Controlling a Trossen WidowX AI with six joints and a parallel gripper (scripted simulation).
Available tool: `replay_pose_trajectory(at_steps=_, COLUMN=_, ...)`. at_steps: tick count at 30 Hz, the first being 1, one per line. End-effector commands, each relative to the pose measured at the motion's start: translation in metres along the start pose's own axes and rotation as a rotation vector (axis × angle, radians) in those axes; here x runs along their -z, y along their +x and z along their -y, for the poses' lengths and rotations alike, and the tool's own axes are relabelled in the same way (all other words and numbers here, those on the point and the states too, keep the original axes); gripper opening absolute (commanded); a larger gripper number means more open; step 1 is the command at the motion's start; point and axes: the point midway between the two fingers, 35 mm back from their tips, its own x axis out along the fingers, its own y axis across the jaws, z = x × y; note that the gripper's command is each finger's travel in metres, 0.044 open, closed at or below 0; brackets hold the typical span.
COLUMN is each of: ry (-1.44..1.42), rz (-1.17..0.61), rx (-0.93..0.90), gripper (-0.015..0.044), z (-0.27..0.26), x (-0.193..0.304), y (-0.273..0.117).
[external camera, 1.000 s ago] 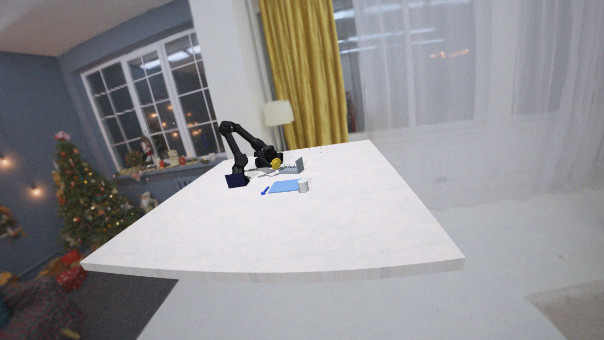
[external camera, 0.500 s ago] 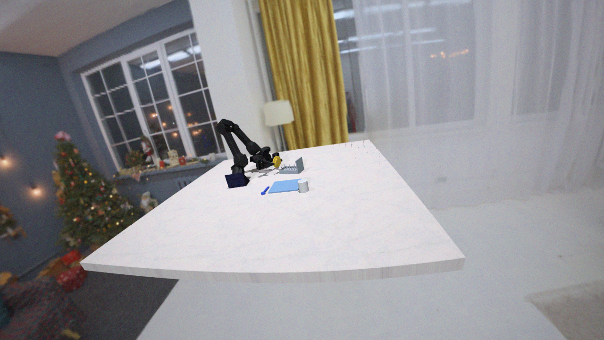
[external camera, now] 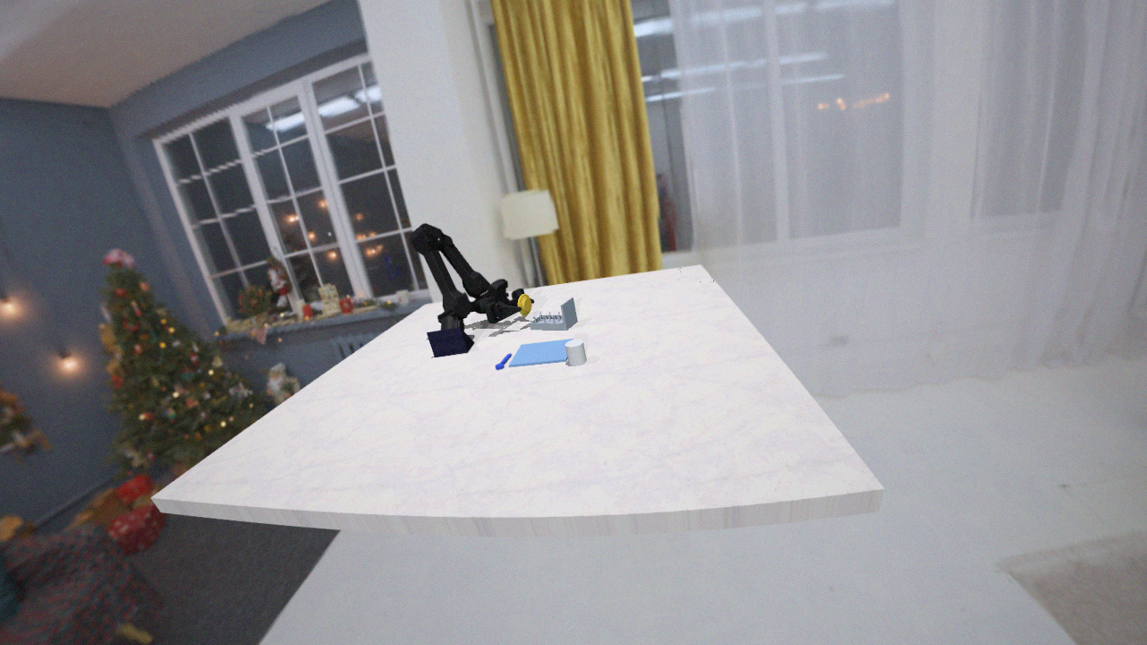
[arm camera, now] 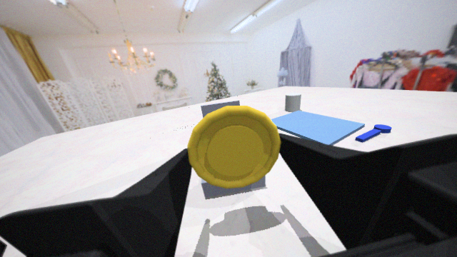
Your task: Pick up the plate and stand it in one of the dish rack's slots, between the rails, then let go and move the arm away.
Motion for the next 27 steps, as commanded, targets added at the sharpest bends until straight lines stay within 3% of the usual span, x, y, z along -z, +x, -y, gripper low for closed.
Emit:
replay_pose_trajectory(at_steps=1, ry=0.007, rz=0.007, rx=-0.004, gripper=0.0000, z=0.000, x=-0.001, y=0.000)
replay_pose_trajectory(at_steps=27, ry=0.011, rz=0.002, rx=0.001, gripper=0.0000, z=-0.003, x=-0.001, y=0.037)
